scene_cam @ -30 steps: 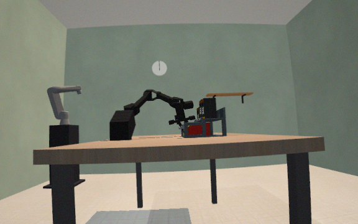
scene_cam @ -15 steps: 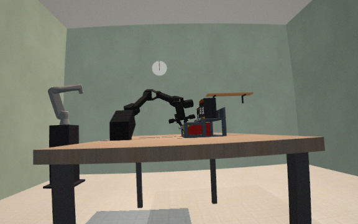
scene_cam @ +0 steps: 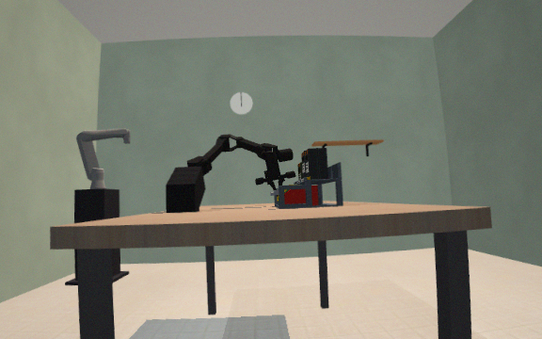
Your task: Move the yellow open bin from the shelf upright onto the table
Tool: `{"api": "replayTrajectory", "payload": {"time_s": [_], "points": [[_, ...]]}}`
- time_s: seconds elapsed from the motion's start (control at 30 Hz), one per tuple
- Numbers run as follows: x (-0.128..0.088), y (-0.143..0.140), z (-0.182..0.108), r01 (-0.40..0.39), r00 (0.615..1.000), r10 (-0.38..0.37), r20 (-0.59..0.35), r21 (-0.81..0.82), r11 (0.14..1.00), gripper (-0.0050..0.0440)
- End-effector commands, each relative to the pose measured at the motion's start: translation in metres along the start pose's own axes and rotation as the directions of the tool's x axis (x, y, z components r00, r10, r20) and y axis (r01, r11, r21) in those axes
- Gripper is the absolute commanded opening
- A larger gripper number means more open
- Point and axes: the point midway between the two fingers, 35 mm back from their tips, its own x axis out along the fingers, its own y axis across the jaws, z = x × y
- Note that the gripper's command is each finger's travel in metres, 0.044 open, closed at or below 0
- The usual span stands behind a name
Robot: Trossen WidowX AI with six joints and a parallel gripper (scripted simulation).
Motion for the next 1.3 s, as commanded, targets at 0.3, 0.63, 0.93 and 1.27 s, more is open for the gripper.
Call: {"api": "replayTrajectory", "payload": {"time_s": [0.3,0.63,0.93,1.27], "points": [[-0.0042,-0.0051,0.0053,0.019,1.000,-0.019,0.003,-0.020,1.000,0.0000],[-0.0030,-0.0040,0.0049,0.016,1.000,-0.016,0.003,-0.017,1.000,0.0000],[-0.0023,-0.0051,0.0055,0.020,1.000,-0.020,0.003,-0.020,1.000,0.0000],[-0.0011,-0.0043,0.0050,0.019,1.000,-0.019,0.004,-0.019,1.000,0.0000]]}}
